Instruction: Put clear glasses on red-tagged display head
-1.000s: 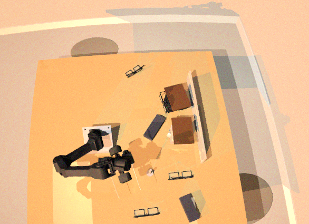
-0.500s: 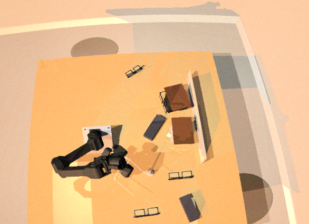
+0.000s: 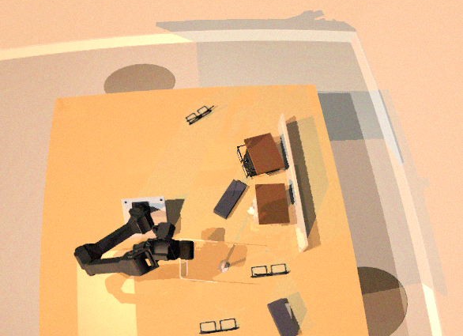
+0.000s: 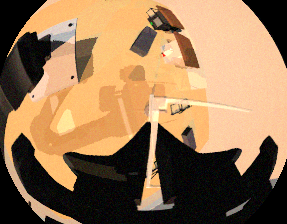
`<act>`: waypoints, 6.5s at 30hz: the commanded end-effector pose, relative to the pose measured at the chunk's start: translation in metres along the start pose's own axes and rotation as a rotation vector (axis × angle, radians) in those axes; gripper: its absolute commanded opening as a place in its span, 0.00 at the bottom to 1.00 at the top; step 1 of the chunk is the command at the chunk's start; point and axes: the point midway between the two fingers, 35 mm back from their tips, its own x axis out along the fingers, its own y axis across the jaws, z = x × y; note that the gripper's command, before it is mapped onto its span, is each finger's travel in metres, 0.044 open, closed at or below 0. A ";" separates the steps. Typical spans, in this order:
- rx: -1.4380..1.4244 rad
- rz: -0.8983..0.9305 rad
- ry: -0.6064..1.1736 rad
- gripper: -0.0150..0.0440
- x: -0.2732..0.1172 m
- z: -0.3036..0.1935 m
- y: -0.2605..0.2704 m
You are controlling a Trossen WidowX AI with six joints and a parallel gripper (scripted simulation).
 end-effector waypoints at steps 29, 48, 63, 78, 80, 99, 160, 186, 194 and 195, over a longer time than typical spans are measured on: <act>-0.547 -0.074 -0.048 0.25 -0.002 0.011 0.012; -0.534 -0.051 -0.054 0.25 0.000 0.014 0.007; -0.455 0.086 -0.069 0.25 0.022 0.037 -0.018; -0.380 0.220 -0.050 0.25 0.049 0.066 -0.037; -0.370 0.238 -0.045 0.25 0.053 0.071 -0.039; -0.283 0.390 0.028 0.25 0.095 0.115 -0.045; -0.145 0.600 0.325 0.25 0.200 0.199 0.012; -0.145 0.599 0.326 0.25 0.217 0.194 0.024; -0.145 0.599 0.326 0.25 0.222 0.192 0.028; -0.145 0.599 0.326 0.25 0.223 0.192 0.028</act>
